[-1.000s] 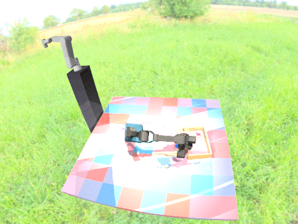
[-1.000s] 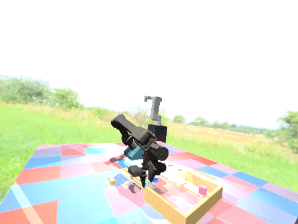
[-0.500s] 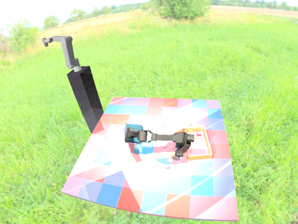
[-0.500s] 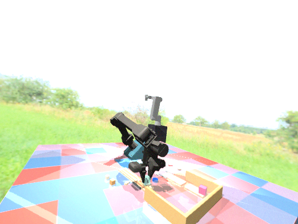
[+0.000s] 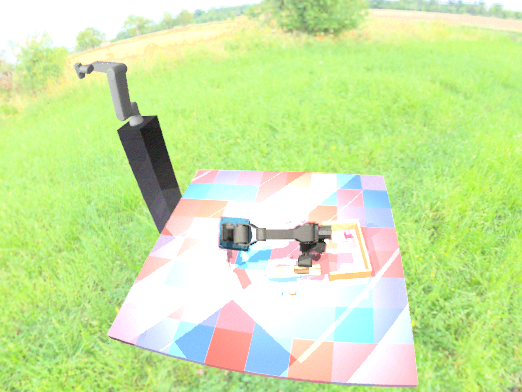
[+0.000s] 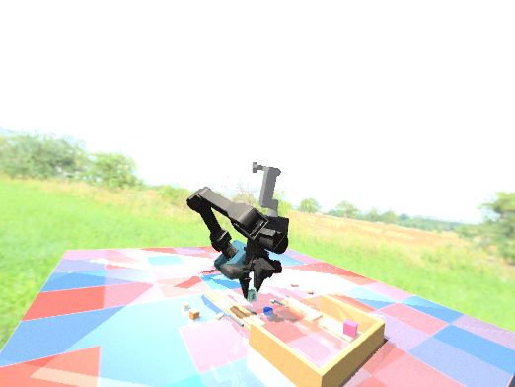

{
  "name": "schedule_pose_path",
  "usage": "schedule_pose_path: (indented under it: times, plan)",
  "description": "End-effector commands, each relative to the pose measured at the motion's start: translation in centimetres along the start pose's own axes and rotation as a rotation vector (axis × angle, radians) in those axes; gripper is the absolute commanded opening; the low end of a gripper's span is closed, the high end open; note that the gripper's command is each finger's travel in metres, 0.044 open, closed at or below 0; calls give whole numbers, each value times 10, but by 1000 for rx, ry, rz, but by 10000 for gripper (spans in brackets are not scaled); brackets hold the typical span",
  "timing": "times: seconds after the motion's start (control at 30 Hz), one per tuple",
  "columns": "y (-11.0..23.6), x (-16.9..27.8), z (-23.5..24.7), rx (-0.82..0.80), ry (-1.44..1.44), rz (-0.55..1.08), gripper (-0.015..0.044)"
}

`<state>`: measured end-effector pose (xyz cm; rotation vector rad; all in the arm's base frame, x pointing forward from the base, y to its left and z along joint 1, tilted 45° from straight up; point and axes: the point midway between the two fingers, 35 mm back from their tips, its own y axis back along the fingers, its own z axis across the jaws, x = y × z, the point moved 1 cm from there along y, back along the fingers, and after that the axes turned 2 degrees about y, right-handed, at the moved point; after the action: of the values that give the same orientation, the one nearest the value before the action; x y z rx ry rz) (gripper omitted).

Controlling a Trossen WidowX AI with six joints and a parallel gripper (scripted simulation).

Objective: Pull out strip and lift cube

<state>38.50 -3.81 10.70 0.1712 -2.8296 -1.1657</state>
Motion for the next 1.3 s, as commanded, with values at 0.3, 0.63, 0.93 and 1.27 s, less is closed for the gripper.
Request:
schedule_pose_path:
  times: [0.3, 0.63, 0.93, 1.27]
  plan:
    - [5, 42, 17, -2, -1, -2, 0]
    - [3, 78, 31, -2, 0, 0, 0]
    - [5, 90, 36, -2, 1, 0, 0]
    - [38, 91, 36, -4, 1, 1, 0]
